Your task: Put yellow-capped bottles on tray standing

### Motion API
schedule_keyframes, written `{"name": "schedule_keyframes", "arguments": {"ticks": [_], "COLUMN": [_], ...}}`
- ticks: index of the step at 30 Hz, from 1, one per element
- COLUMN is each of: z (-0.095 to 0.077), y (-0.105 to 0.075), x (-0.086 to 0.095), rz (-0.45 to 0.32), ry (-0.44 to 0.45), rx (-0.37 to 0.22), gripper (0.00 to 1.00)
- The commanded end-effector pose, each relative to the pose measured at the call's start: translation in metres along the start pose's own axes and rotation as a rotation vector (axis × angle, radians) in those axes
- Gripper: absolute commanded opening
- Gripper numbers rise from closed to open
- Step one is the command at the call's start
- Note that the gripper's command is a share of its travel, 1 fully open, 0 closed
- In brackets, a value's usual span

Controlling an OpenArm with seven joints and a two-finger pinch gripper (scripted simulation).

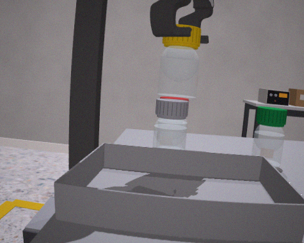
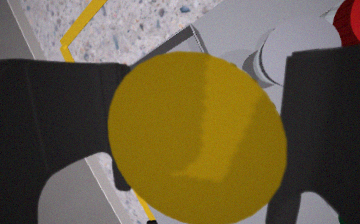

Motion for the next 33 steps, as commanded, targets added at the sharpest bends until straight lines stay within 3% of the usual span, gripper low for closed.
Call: {"name": "schedule_keyframes", "arguments": {"ticks": [1,14,16,31,33], "z": [-0.0008,-0.0007,-0.0007,-0.0005,-0.0005], "y": [-0.001,-0.001,-0.001,-0.0011,-0.0011], "x": [0.0007,0.0007,0.0007,0.0008,0.0008], "rz": [0.001,0.0,0.0,-0.001,-0.001], "ry": [0.051,0.316,0.316,0.638,0.638], "rx": [-0.005,-0.003,-0.003,0.0,0.0], "gripper": [0.0,0.0,0.0,0.0,0.0]}}
Point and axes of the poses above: the point where the finger pads meet when closed, its own y axis out along the fingers, its own x axis across the jaws, z = x × y, the point moved 4 cm from there along -y, back along the fingers, and after that the axes turned 14 degrees about y, right-handed, at the moved point
